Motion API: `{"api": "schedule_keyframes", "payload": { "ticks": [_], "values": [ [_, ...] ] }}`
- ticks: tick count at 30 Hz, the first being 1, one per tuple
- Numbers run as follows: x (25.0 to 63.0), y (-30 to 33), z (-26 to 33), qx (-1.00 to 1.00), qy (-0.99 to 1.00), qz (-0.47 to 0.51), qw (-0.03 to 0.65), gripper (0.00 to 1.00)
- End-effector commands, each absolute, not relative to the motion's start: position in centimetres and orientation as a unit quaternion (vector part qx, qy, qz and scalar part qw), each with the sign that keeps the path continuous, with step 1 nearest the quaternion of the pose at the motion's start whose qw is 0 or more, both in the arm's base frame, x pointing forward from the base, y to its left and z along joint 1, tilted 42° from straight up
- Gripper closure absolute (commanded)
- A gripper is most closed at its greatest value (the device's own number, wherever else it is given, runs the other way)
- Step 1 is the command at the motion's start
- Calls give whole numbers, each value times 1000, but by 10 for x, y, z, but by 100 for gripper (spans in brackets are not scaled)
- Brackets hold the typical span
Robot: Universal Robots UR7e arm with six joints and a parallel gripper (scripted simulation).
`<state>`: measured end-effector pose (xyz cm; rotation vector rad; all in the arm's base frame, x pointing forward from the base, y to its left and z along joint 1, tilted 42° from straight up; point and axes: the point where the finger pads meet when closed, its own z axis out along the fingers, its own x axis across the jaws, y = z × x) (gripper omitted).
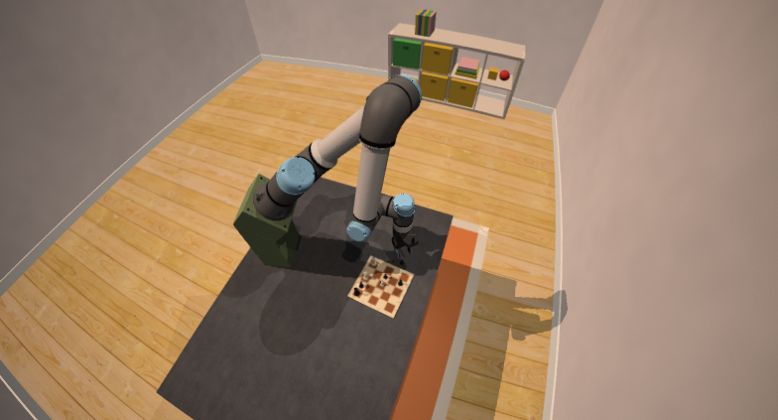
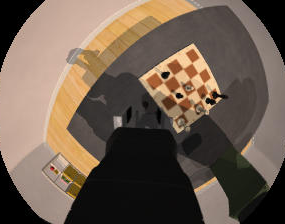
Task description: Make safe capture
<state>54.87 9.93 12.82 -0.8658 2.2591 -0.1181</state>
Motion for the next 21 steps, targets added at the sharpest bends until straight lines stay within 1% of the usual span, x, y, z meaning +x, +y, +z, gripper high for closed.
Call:
{"api": "schedule_keyframes", "payload": {
  "ticks": [1,12,21],
  "values": [
    [547,97,126,-345,870,-49,350,0],
    [548,89,123,-391,851,-67,344,0],
    [550,76,118,-472,810,-99,333,0]
  ]
}}
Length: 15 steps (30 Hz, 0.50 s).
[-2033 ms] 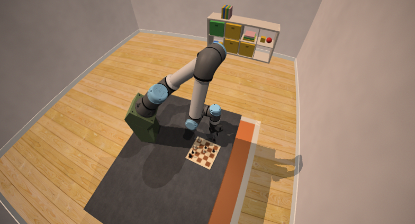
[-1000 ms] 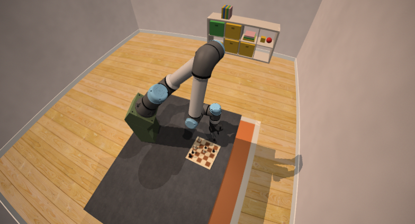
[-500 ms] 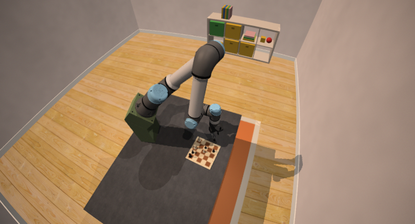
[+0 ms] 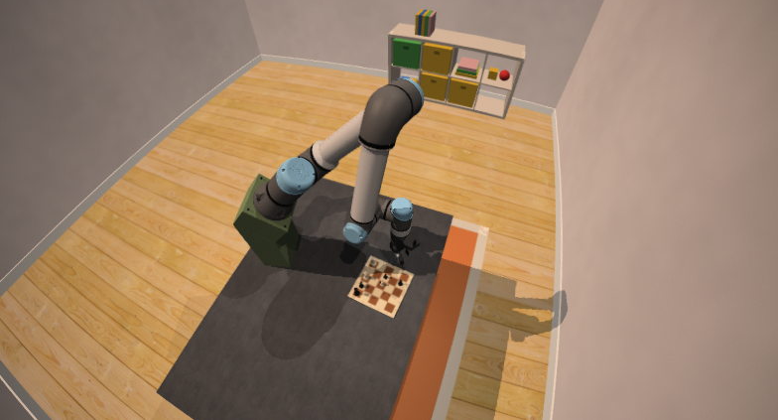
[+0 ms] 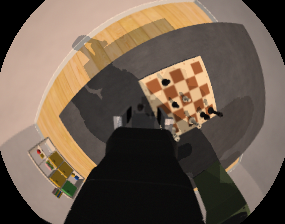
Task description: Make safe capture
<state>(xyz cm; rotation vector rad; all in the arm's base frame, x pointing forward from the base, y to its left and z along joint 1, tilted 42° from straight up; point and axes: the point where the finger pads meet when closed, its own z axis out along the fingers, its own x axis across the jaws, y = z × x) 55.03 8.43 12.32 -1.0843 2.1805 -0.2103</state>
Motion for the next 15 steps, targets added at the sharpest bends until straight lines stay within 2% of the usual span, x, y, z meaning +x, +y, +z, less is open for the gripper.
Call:
{"api": "schedule_keyframes", "payload": {
  "ticks": [1,15],
  "values": [
    [550,74,117,-483,804,-103,332,0],
    [548,51,107,-626,700,-161,304,0]
  ]
}}
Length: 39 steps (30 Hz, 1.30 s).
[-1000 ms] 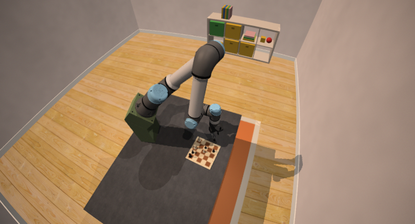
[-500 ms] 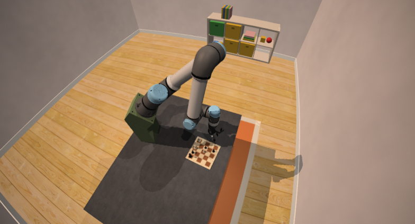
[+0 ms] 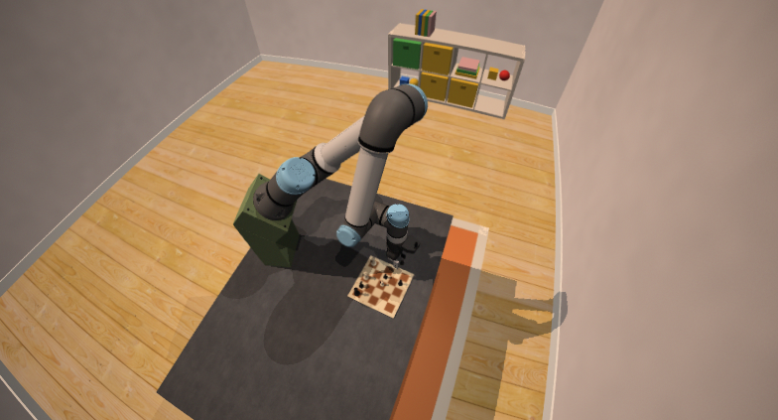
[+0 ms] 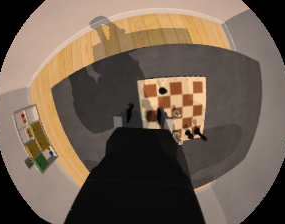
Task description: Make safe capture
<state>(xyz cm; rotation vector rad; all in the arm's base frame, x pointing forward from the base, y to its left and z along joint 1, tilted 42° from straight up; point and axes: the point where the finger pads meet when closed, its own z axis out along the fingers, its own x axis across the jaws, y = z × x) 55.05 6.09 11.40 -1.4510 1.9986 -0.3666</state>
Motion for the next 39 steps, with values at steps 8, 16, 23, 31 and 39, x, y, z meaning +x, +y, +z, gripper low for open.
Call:
{"api": "schedule_keyframes", "payload": {
  "ticks": [8,16,23,31,39],
  "values": [
    [544,34,100,-721,603,-203,277,0],
    [538,22,94,-781,521,-231,254,0],
    [531,8,87,-836,426,-261,227,0],
    [525,-2,81,-869,351,-281,204,0],
    [518,-12,76,-897,271,-301,179,0]
  ]
}}
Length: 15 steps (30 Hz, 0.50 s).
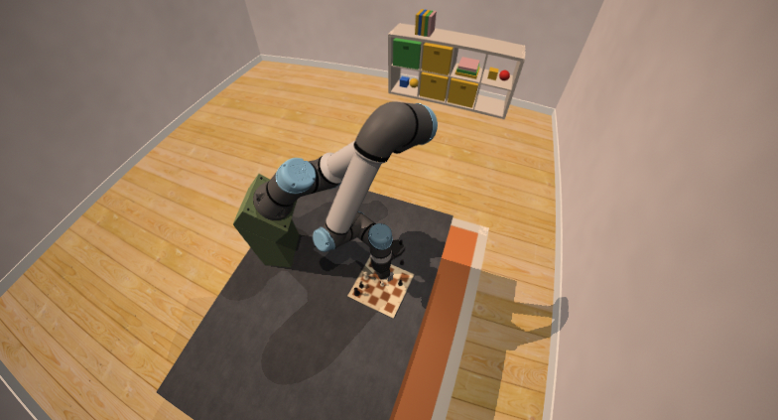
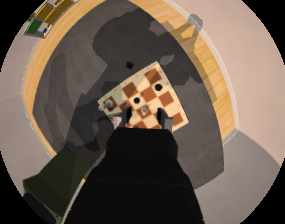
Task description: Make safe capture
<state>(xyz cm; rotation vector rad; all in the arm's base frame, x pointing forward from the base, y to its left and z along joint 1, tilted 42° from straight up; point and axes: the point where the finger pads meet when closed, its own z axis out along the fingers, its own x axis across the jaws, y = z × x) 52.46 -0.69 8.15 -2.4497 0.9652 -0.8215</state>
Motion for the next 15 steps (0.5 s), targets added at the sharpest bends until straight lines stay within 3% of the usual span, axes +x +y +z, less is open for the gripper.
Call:
{"api": "schedule_keyframes", "payload": {
  "ticks": [1,15],
  "values": [
    [517,-13,75,-899,263,-303,176,0],
    [511,-21,71,-913,202,-317,156,0]
  ]
}}
